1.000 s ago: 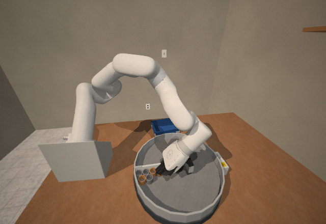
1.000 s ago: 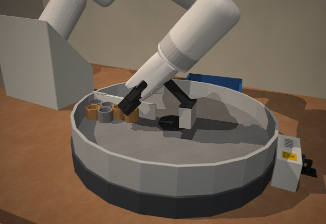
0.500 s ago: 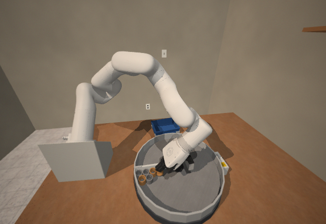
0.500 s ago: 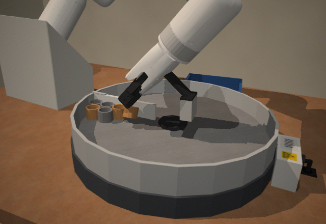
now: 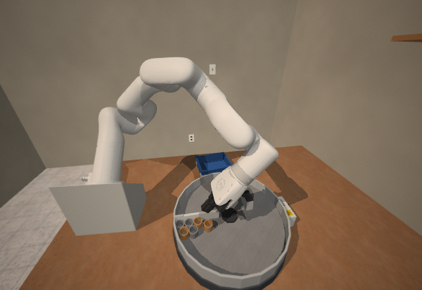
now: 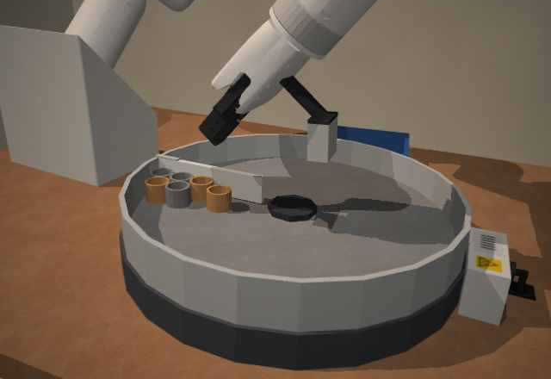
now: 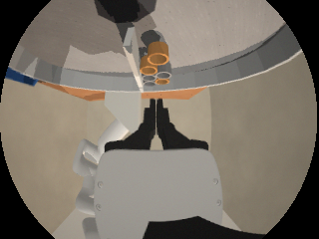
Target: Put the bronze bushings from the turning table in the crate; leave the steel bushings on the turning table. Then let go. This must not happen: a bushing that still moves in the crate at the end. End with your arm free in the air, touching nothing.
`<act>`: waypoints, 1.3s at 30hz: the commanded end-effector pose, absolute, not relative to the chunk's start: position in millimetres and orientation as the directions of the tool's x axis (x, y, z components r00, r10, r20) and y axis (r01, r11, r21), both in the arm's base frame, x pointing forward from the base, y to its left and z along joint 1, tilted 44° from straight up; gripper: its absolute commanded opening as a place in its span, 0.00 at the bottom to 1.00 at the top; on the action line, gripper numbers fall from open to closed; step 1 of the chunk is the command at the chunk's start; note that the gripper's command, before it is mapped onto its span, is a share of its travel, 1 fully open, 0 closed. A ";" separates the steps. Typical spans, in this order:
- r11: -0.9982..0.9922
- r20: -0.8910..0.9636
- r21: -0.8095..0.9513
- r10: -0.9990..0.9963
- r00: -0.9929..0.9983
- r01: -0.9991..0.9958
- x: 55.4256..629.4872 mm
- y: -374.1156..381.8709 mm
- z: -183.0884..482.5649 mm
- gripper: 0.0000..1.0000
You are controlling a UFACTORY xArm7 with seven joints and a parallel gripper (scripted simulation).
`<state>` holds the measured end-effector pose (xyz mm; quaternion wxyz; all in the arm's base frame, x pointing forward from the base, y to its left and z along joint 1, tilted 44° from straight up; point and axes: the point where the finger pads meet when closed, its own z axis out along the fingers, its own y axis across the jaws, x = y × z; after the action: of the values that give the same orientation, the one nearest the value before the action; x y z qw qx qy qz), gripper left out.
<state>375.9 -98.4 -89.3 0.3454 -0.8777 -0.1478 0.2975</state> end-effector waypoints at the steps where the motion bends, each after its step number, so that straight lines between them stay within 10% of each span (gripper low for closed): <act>1: -0.719 -0.420 -0.693 0.462 0.781 0.054 376.3 -102.5 -86.3 0.00; 39: -0.719 -0.420 -0.693 0.462 0.781 0.054 376.3 -102.5 -86.3 0.10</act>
<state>375.4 -100.4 -87.0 0.3458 -0.8773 -0.1481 0.2980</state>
